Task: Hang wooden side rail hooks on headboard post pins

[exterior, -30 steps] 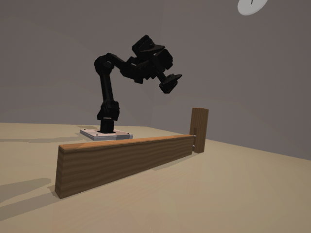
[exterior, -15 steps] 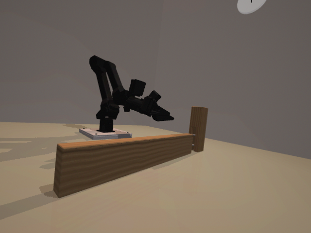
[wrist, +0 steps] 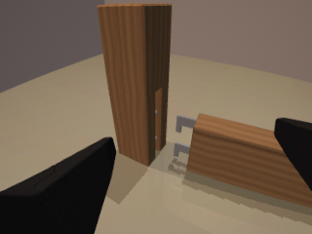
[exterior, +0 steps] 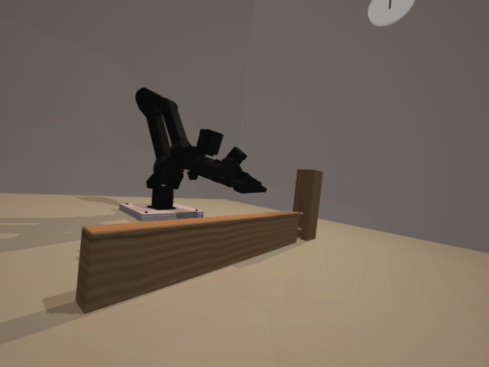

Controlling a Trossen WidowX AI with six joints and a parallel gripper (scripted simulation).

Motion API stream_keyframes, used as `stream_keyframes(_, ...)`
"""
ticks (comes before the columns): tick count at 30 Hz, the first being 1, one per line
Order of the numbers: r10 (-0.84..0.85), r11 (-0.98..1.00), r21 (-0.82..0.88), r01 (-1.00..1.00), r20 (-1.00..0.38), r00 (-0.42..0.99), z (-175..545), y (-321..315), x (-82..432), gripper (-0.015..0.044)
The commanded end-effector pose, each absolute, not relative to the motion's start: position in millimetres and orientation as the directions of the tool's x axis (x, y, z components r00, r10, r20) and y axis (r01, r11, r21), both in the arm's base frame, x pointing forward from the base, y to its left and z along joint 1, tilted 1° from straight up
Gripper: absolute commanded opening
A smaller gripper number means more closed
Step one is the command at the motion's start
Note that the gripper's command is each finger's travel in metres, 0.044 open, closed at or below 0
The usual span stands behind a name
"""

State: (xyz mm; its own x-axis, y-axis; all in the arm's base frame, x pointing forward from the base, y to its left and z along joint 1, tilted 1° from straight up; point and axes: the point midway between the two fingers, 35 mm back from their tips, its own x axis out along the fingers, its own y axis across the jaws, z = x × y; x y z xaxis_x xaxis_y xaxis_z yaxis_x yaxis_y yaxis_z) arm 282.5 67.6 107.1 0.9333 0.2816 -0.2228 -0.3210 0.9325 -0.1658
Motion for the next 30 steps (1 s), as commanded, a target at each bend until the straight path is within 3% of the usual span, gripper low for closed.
stream_keyframes(1, 0.286, 0.933, -0.159, -0.324, -0.221, 0.932, 107, 68, 282, 0.0440)
stream_keyframes(7, 0.288, 0.931, -0.162, -0.328, -0.227, 0.930, 107, 68, 283, 0.0440)
stream_keyframes(20, 0.480, 0.721, -0.228, -0.654, -0.515, 0.710, 120, 58, 340, 0.0440)
stream_keyframes(30, 0.603, 0.606, -0.160, -0.779, -0.547, 0.581, 150, 42, 350, 0.0440)
